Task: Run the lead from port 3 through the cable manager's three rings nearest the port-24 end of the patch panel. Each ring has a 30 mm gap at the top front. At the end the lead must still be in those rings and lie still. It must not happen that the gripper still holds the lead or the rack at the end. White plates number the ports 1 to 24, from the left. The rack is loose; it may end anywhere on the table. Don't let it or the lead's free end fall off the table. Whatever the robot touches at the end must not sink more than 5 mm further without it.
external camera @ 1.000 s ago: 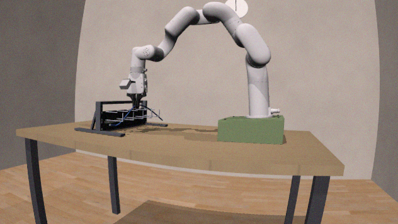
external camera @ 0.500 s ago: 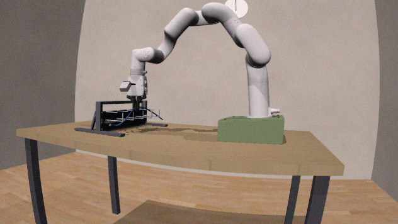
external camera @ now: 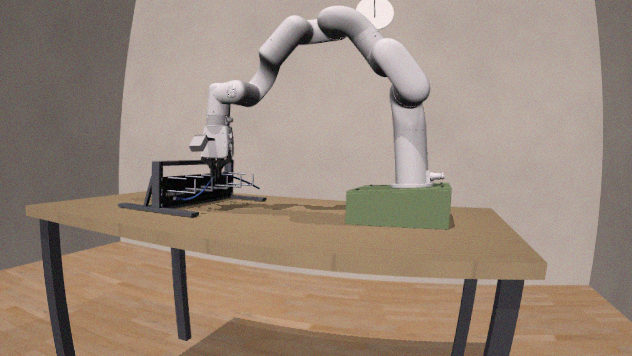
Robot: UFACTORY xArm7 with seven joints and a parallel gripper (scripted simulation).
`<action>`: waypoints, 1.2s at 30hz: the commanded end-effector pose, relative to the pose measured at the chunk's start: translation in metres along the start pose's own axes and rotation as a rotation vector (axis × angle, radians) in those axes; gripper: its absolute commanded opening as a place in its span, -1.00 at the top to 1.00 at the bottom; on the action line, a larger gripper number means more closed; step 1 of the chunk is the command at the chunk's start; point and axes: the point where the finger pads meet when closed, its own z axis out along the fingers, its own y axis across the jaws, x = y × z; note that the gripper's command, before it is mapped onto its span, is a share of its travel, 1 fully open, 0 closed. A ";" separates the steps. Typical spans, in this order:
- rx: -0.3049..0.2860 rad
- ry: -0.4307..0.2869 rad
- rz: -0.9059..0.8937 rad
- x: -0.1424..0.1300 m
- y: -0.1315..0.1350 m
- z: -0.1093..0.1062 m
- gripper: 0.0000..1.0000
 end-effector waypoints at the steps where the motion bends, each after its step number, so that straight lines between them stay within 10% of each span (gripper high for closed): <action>1: -0.006 0.001 0.000 0.000 0.002 0.000 1.00; 36: -0.006 0.001 0.000 0.001 0.002 0.024 1.00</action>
